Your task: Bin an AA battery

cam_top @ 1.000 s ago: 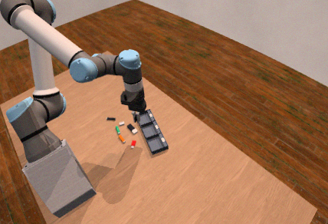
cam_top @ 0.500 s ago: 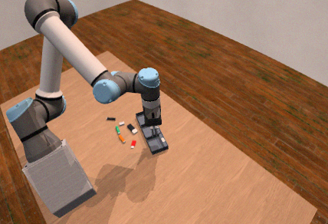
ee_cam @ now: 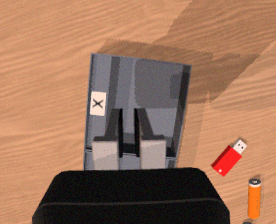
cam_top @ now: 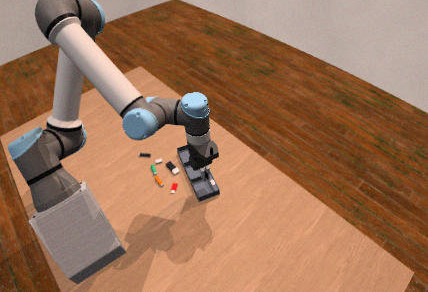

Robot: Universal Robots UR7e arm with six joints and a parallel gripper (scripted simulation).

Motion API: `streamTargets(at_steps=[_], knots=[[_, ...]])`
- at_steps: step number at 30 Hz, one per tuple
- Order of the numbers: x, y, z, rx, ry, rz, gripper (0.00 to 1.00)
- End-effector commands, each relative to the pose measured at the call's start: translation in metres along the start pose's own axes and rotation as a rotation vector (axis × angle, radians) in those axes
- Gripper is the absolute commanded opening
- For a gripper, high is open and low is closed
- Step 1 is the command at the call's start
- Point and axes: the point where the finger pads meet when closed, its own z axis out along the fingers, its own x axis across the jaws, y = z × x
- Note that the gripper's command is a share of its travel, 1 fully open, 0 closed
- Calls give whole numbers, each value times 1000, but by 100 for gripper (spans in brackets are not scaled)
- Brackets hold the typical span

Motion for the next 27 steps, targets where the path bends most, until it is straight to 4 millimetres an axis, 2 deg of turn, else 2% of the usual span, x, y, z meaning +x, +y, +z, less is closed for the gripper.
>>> streamTargets(at_steps=[1, 4, 5, 19, 21, 22, 27], knots=[[-1, -1, -1, -2, -3, -157, 31], [-1, -1, -1, -1, -3, -184, 31], [-1, -1, -1, 0, -4, -259, 31], [-1, -1, -1, 7, -5, -625, 31], [-1, -1, -1, 7, -5, -625, 31], [-1, -1, -1, 8, -6, -700, 31], [-1, -1, -1, 8, -6, -824, 31]])
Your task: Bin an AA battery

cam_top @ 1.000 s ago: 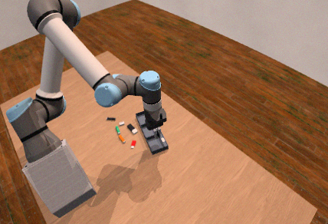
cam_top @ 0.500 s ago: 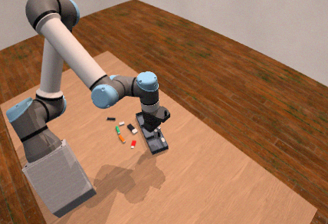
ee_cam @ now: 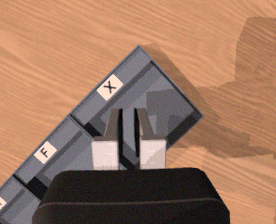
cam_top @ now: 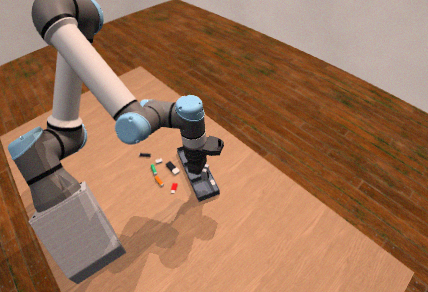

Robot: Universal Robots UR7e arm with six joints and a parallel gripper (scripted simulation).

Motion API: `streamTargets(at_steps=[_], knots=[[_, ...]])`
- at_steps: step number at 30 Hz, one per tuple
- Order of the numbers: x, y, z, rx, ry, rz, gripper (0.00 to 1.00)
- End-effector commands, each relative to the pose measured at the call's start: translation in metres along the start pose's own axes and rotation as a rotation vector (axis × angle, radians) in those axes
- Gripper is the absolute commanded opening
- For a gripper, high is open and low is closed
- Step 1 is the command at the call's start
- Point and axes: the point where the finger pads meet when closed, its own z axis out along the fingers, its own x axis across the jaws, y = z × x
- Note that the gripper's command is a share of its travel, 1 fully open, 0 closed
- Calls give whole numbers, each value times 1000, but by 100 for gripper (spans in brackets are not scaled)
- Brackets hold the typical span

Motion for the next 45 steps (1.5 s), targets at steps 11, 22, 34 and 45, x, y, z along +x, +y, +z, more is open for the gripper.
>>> streamTargets(at_steps=[11, 22, 34, 45], knots=[[0, -1, -1, -4, -9, -371, 31], [0, -1, -1, -12, -18, -665, 31], [0, 0, 7, -18, -25, -772, 31], [-1, 0, 31, -18, -25, -772, 31]])
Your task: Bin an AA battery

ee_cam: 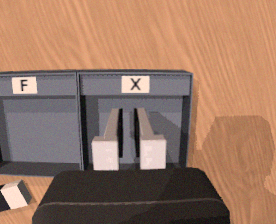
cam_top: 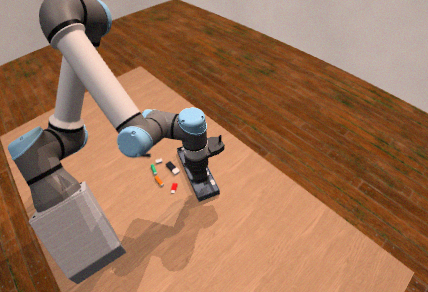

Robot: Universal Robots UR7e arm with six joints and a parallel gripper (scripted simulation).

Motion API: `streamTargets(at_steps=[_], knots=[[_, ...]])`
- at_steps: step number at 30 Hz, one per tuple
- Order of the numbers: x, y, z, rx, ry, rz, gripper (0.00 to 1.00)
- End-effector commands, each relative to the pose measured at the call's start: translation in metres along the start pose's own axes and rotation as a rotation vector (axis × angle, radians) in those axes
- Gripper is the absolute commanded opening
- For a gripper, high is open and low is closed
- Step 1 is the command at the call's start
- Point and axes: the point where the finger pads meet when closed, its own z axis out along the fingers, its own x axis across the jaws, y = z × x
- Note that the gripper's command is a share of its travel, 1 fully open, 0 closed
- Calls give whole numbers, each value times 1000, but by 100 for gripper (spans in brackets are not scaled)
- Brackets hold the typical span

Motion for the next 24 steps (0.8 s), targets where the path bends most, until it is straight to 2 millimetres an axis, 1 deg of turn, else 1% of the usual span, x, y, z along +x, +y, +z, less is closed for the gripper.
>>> streamTargets(at_steps=[1, 5, 24], knots=[[0, -1, 9, 2, 1, -1, 31], [0, -1, 20, 2, 1, -1, 31], [0, -1, 20, 2, 1, -1, 31]])
